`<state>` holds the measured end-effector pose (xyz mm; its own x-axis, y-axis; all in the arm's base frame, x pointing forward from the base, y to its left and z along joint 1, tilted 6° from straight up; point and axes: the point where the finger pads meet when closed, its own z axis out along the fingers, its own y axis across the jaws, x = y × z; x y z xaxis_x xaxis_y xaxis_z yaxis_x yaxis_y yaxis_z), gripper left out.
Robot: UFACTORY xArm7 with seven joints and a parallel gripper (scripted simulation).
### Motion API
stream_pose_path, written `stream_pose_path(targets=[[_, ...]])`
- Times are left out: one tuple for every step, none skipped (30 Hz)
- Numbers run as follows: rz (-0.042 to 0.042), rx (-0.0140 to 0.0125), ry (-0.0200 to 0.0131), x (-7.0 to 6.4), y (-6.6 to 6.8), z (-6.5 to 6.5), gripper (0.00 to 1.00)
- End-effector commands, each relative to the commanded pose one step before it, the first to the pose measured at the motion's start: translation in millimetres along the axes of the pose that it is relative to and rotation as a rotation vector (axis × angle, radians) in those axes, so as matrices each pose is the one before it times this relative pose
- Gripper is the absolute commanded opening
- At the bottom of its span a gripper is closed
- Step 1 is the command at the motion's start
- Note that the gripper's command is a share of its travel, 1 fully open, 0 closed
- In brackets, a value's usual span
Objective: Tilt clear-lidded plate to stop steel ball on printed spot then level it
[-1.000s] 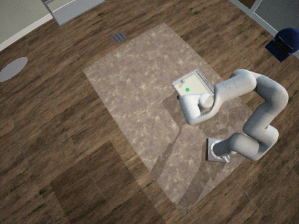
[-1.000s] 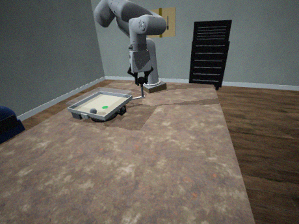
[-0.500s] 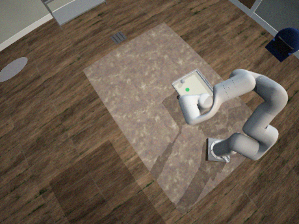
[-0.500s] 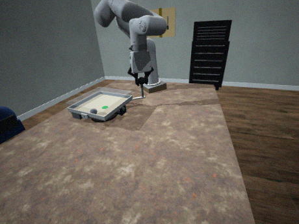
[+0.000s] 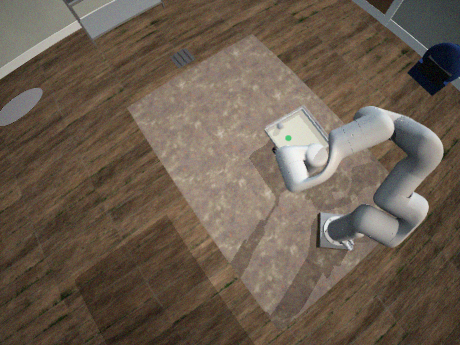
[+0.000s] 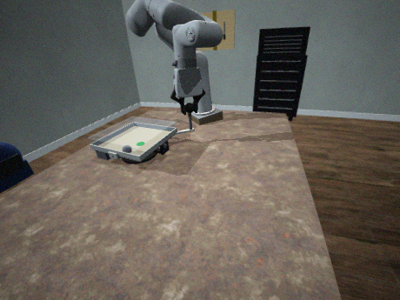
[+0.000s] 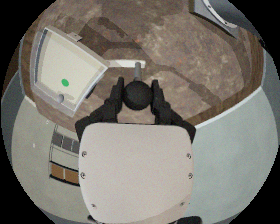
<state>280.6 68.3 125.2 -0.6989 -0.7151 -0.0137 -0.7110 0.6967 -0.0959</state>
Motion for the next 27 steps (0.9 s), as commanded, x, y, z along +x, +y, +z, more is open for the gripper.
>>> stream_pose_path(targets=[[0.00044,0.00029,0.00322,1.86,-0.37,-1.00,0.00],[0.00000,0.00000,0.00000,0.00,0.00,0.00,0.00],[0.00000,0.00000,0.00000,0.00,0.00,0.00,0.00],[0.00000,0.00000,0.00000,0.00,0.00,0.00,0.00],[0.00000,0.00000,0.00000,0.00,0.00,0.00,0.00],[0.00000,0.00000,0.00000,0.00,0.00,0.00,0.00],[0.00000,0.00000,0.00000,0.00,0.00,0.00,0.00],[0.00000,0.00000,0.00000,0.00,0.00,0.00,0.00],[0.00000,0.00000,0.00000,-0.63,0.18,0.42,0.00],[0.00000,0.00000,0.00000,-0.62,0.18,0.43,0.00],[0.00000,0.00000,0.00000,-0.62,0.18,0.43,0.00],[0.00000,0.00000,0.00000,-0.61,0.18,0.43,0.00],[0.00000,0.00000,0.00000,-0.04,0.05,0.12,0.00],[0.00000,0.00000,0.00000,-0.03,0.05,0.12,0.00],[0.00000,0.00000,0.00000,-0.03,0.05,0.12,0.00],[0.00000,0.00000,0.00000,-0.03,0.05,0.12,0.00],[0.00000,0.00000,0.00000,-0.03,0.05,0.12,0.00],[0.00000,0.00000,0.00000,-0.03,0.05,0.12,0.00],[0.00000,0.00000,0.00000,0.00,0.00,0.00,0.00],[0.00000,0.00000,0.00000,0.00,0.00,0.00,0.00],[0.00000,0.00000,0.00000,0.00,0.00,0.00,0.00],[0.00000,0.00000,0.00000,0.00,0.00,0.00,0.00],[0.00000,0.00000,0.00000,0.00,0.00,0.00,0.00],[0.00000,0.00000,0.00000,0.00,0.00,0.00,0.00],[0.00000,0.00000,0.00000,0.00,0.00,0.00,0.00],[0.00000,0.00000,0.00000,0.56,-0.17,-0.41,0.00],[0.00000,0.00000,0.00000,0.57,-0.17,-0.41,0.00]])
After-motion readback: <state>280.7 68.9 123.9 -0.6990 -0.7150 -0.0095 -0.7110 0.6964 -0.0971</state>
